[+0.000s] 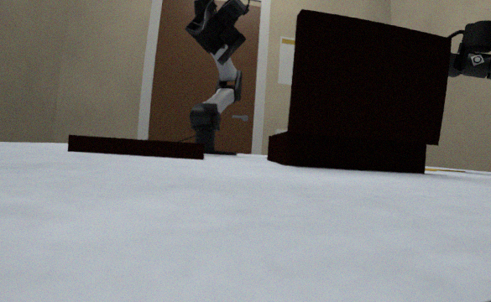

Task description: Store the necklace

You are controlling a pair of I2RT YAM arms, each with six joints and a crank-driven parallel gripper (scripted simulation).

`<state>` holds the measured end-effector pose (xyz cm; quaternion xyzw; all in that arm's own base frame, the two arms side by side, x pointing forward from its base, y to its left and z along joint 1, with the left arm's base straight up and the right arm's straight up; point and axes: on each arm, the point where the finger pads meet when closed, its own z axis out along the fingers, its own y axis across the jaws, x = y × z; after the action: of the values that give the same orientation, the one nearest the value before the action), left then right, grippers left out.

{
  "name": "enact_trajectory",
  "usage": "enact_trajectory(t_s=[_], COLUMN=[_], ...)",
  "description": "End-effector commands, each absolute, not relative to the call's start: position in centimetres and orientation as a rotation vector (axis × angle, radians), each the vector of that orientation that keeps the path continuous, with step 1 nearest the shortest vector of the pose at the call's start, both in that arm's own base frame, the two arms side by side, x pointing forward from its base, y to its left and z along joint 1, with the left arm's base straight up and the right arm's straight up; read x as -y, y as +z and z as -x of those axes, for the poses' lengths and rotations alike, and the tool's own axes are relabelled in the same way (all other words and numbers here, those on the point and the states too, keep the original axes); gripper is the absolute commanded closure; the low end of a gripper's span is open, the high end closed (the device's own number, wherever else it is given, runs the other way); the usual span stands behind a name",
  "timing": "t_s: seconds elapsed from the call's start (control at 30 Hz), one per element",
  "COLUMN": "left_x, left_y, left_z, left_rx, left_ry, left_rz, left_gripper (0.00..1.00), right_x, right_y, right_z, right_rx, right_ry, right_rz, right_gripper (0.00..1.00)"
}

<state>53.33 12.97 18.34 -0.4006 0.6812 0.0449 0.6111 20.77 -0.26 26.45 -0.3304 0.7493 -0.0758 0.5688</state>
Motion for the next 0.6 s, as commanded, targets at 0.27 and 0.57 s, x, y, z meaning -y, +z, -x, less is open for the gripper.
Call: enact_trajectory(t_s=[0.27, 0.57], left_x=[-10.4, -7.0], left_y=[15.3, 11.8], left_z=[-43.9, -34.1], left_rx=[-1.762, -1.951], left_ry=[0.250, 0.371], left_rz=[0.964, 0.978], left_gripper=[0.00, 0.00], right_x=[-2.1, -10.7], right_y=[28.3, 28.4], right_z=[-26.9, -30.8], right_rx=[-1.628, -1.492], right_ry=[-0.113, 0.116], right_rz=[0.739, 0.744], right_gripper=[0.00, 0.00])
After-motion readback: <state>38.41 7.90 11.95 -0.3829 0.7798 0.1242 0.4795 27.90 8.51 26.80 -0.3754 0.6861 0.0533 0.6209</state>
